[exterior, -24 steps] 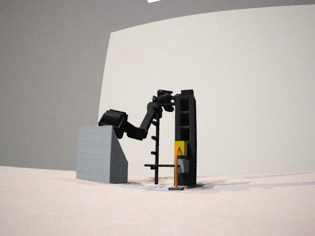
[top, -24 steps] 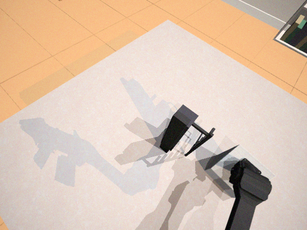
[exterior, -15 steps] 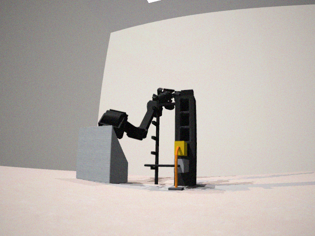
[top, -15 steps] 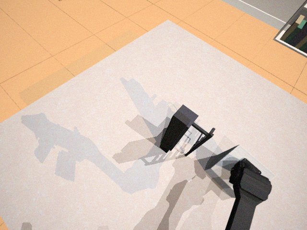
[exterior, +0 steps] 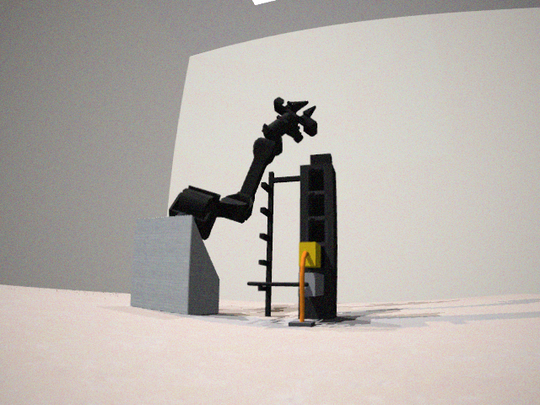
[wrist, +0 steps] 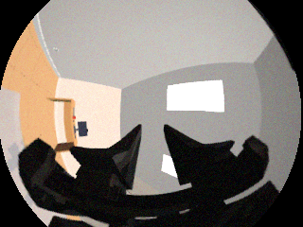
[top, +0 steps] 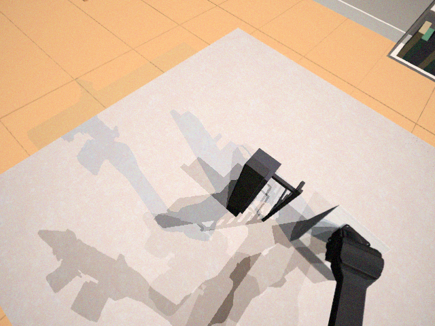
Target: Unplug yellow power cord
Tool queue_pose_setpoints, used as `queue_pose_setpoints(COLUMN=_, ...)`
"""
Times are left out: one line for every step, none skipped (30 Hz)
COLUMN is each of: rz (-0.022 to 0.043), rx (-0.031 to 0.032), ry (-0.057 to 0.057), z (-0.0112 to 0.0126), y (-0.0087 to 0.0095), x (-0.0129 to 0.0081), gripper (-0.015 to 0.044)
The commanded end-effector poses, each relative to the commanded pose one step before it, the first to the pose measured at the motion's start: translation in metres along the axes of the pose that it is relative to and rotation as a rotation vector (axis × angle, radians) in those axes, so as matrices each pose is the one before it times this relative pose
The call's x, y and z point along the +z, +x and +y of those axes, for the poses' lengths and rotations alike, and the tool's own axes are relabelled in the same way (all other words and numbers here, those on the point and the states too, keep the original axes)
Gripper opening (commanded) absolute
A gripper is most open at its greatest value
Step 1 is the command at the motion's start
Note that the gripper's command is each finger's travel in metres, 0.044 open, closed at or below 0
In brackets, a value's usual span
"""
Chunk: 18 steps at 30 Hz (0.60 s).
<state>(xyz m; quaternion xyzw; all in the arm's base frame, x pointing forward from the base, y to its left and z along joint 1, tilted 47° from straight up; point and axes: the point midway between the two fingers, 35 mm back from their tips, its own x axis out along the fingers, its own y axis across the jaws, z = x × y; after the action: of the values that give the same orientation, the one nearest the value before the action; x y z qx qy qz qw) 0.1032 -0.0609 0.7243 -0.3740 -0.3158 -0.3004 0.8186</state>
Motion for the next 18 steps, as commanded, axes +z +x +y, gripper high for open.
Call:
queue_pose_setpoints(rz=0.15184, rx=0.04089, ry=0.1522, z=0.00541, y=0.01524, x=-0.07328, gripper=0.0160)
queue_pose_setpoints(rz=0.02940, rx=0.00630, ry=0.0276, z=-0.00024, y=0.00389, x=-0.01324, gripper=0.0160)
queue_pose_setpoints(rz=0.02956, rx=0.00629, ry=0.0276, z=-0.00031, y=0.00401, x=-0.01319, gripper=0.0160)
queue_pose_setpoints(rz=0.02973, rx=0.00627, ry=0.0275, z=-0.00037, y=0.00413, x=-0.01313, gripper=0.0160)
queue_pose_setpoints(rz=0.02994, rx=0.00625, ry=0.0275, z=-0.00043, y=0.00426, x=-0.01309, gripper=0.0160)
queue_pose_setpoints(rz=0.03005, rx=0.00620, ry=0.0273, z=-0.00049, y=0.00437, x=-0.01300, gripper=0.0160)
queue_pose_setpoints(rz=0.01308, rx=0.00420, ry=0.0225, z=0.00186, y=0.00222, x=-0.00616, gripper=0.0160)
queue_pose_setpoints(rz=0.01479, rx=0.00479, ry=0.0244, z=0.00213, y=0.00248, x=-0.00682, gripper=0.0160)
queue_pose_setpoints(rz=0.01518, rx=0.00494, ry=0.0239, z=0.00221, y=0.00253, x=-0.00687, gripper=0.0160)
queue_pose_setpoints(rz=0.02268, rx=0.00661, ry=0.0273, z=0.00140, y=0.00373, x=-0.00977, gripper=0.0160)
queue_pose_setpoints(rz=0.03127, rx=0.00816, ry=0.0306, z=0.00004, y=0.00517, x=-0.01303, gripper=0.0160)
queue_pose_setpoints(rz=0.03287, rx=0.00809, ry=0.0303, z=-0.00058, y=0.00550, x=-0.01345, gripper=0.0160)
queue_pose_setpoints(rz=0.03300, rx=0.00786, ry=0.0302, z=-0.00071, y=0.00560, x=-0.01333, gripper=0.0160)
queue_pose_setpoints(rz=0.03313, rx=0.00761, ry=0.0301, z=-0.00083, y=0.00570, x=-0.01321, gripper=0.0160)
queue_pose_setpoints(rz=0.03327, rx=0.00736, ry=0.0300, z=-0.00095, y=0.00580, x=-0.01309, gripper=0.0160)
queue_pose_setpoints(rz=0.03340, rx=0.00709, ry=0.0299, z=-0.00107, y=0.00589, x=-0.01297, gripper=0.0160)
queue_pose_setpoints(rz=0.02899, rx=0.00590, ry=0.0257, z=-0.00104, y=0.00519, x=-0.01110, gripper=0.0160)
queue_pose_setpoints(rz=0.02912, rx=0.00569, ry=0.0257, z=-0.00113, y=0.00526, x=-0.01102, gripper=0.0160)
